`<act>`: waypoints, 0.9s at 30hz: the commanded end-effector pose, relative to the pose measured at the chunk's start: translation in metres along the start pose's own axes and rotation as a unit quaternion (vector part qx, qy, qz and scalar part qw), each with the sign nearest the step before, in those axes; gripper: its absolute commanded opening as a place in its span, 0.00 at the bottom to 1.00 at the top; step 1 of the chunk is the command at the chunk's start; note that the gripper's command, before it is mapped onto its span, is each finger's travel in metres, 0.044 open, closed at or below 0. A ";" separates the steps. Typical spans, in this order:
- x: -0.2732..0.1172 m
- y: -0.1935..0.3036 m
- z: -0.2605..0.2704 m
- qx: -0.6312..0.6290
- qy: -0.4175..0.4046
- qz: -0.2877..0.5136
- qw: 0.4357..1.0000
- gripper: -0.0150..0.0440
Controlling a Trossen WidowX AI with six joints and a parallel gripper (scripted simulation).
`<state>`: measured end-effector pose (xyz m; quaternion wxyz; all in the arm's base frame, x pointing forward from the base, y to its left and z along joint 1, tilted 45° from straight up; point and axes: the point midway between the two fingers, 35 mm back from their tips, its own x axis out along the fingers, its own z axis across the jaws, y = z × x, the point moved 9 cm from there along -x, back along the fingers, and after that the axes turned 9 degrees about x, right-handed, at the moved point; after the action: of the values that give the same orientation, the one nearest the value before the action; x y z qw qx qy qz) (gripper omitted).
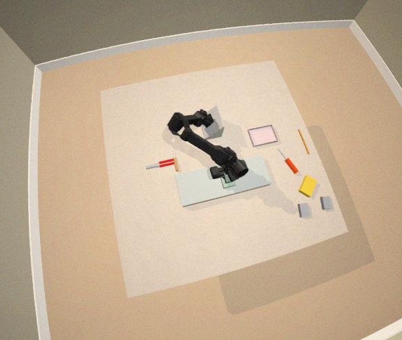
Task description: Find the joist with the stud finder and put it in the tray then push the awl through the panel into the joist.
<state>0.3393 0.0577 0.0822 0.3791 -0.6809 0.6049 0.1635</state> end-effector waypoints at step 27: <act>0.000 -0.012 -0.071 0.001 0.005 -0.001 1.000 0.25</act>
<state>0.3342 0.0143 0.1256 0.3781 -0.6817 0.6046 0.1636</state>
